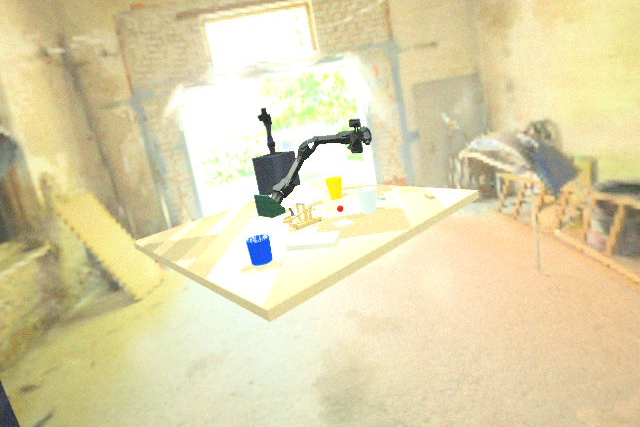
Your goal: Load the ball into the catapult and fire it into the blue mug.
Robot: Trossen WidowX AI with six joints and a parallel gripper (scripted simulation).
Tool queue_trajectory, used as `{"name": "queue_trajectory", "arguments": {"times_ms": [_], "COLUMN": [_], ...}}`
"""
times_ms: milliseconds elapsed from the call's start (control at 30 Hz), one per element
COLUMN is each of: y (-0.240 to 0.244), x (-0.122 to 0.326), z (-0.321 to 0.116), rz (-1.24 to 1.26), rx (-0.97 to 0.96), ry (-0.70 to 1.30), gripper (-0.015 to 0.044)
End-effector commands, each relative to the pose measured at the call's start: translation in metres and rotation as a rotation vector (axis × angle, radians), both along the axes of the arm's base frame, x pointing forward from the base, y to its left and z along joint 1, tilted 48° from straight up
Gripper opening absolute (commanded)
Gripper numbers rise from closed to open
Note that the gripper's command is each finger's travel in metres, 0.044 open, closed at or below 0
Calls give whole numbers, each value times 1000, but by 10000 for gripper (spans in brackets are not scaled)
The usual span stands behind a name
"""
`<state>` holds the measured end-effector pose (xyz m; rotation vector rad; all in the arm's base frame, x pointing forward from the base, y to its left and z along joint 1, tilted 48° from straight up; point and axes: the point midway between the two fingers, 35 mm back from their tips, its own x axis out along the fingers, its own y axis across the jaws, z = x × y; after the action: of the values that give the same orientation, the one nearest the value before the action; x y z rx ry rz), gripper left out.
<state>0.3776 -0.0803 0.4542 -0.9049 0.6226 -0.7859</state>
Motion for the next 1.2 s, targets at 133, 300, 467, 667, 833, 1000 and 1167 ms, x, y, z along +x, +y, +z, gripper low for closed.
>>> {"name": "queue_trajectory", "arguments": {"times_ms": [133, 300, 467, 667, 833, 1000, 1167], "y": [-6, -15, -25, -37, -47, -57, -69], "x": [12, 27, 38, 47, 49, 48, 41], "z": [-20, -49, -81, -122, -157, -192, -227], "rz": [38, 96, 160, 245, 325, 412, 506], "rx": [-18, -35, -40, -28, -3, 35, 82], "ry": [113, 273, 434, 620, 770, 909, 1044], "gripper": [440, 440, 440, 440, 440, 440, 440]}}
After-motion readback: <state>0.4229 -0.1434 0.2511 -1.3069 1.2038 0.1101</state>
